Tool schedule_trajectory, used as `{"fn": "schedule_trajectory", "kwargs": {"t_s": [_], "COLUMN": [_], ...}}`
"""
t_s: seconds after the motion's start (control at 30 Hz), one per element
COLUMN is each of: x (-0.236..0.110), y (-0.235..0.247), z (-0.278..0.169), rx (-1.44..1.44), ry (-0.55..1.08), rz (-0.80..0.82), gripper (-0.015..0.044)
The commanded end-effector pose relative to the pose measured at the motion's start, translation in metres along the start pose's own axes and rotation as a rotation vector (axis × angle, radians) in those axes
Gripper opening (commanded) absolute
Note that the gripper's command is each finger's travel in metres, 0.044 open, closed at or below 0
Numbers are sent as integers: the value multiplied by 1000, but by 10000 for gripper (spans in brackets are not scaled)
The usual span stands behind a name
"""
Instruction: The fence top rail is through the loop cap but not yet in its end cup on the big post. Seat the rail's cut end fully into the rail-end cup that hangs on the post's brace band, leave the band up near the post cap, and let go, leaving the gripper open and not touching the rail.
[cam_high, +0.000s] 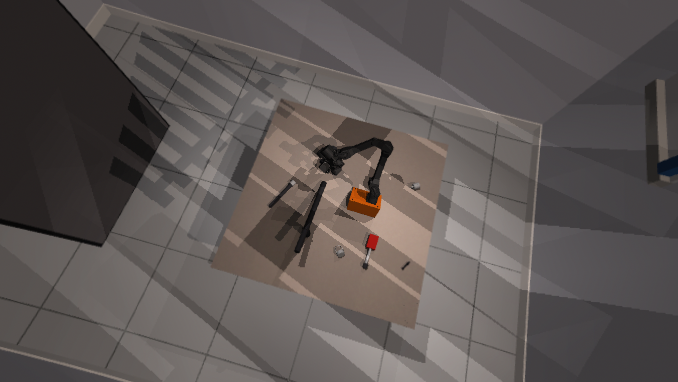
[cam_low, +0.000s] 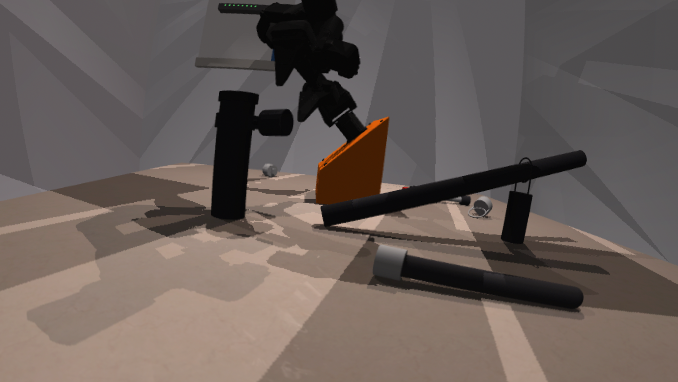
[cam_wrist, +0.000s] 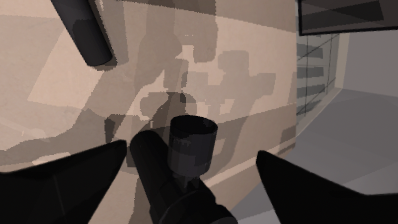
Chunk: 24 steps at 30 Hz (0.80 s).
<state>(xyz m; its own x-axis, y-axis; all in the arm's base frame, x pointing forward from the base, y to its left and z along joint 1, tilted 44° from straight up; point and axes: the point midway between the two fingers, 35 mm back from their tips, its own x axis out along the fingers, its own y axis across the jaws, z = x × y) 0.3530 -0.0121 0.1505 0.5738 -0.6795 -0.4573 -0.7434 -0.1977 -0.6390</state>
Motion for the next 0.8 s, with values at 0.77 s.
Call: {"fn": "schedule_trajectory", "kwargs": {"t_s": [0.77], "x": [43], "y": [0], "z": [2], "rx": [-3], "ry": [-3], "rz": [7], "gripper": [440]}}
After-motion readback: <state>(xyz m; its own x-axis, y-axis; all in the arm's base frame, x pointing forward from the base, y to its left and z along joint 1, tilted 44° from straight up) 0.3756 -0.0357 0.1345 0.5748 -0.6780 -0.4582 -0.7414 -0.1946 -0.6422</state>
